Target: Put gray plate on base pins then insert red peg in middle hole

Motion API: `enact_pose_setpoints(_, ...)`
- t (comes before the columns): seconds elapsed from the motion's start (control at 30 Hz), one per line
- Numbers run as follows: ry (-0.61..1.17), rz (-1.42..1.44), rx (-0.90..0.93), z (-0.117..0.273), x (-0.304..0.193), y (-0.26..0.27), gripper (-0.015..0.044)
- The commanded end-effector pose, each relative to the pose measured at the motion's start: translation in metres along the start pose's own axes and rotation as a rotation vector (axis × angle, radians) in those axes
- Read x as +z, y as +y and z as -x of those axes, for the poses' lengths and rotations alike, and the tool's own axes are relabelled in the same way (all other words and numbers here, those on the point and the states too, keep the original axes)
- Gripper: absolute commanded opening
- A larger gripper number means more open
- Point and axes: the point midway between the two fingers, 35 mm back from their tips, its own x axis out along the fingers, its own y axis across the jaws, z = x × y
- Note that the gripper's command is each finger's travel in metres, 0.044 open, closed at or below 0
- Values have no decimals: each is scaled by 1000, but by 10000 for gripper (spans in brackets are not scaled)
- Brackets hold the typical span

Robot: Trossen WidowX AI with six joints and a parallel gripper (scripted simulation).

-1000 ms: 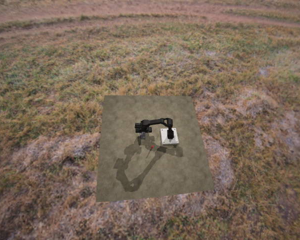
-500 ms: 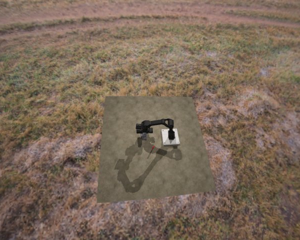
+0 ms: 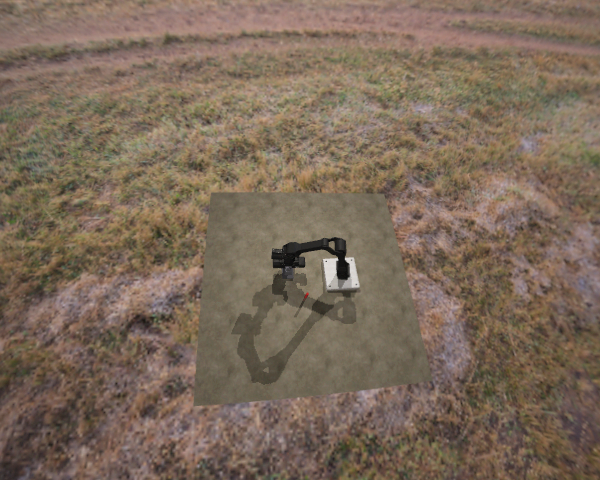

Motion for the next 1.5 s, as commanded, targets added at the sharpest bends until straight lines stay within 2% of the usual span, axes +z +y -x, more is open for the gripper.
enact_pose_setpoints(0.0, 5, 3, -1, -6, -1, 0, 0)
enact_pose_setpoints(0.33, 5, 3, -1, -21, -1, 0, 0)
enact_pose_setpoints(0.67, 0, 0, -1, -17, 0, -1, 0)
enact_pose_setpoints(1.23, 0, 0, -1, -17, 0, -1, 440)
enact_pose_setpoints(1.37, 0, 0, -1, -15, 0, 0, 440)
enact_pose_setpoints(1.47, 1, 1, -1, 18, 1, 5, 440)
